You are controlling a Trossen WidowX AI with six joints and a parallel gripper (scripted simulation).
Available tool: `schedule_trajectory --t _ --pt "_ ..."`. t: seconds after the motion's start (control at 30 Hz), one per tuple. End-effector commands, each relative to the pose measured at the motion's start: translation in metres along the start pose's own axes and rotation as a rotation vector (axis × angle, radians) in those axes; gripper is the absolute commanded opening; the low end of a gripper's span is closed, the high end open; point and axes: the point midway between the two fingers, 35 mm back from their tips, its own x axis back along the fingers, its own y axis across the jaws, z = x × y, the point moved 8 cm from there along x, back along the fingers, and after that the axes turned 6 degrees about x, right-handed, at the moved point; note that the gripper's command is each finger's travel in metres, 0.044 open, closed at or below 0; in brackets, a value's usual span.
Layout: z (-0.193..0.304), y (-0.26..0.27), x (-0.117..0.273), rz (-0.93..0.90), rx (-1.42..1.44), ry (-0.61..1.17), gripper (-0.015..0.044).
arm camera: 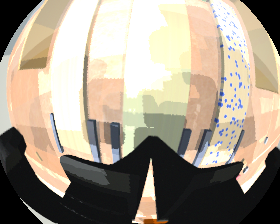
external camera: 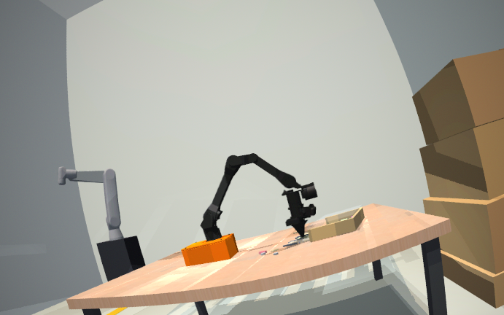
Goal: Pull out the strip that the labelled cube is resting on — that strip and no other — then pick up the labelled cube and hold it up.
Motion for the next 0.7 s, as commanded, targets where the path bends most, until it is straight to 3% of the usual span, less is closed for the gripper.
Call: schedule_trajectory --t 0.0,0.67 --pt "-0.0004 0.0003 -0.0032 -0.002 0.000 0.002 0.0000" --pt "-0.0029 0.0006 -0.0052 -0.002 0.000 0.002 0.0000"
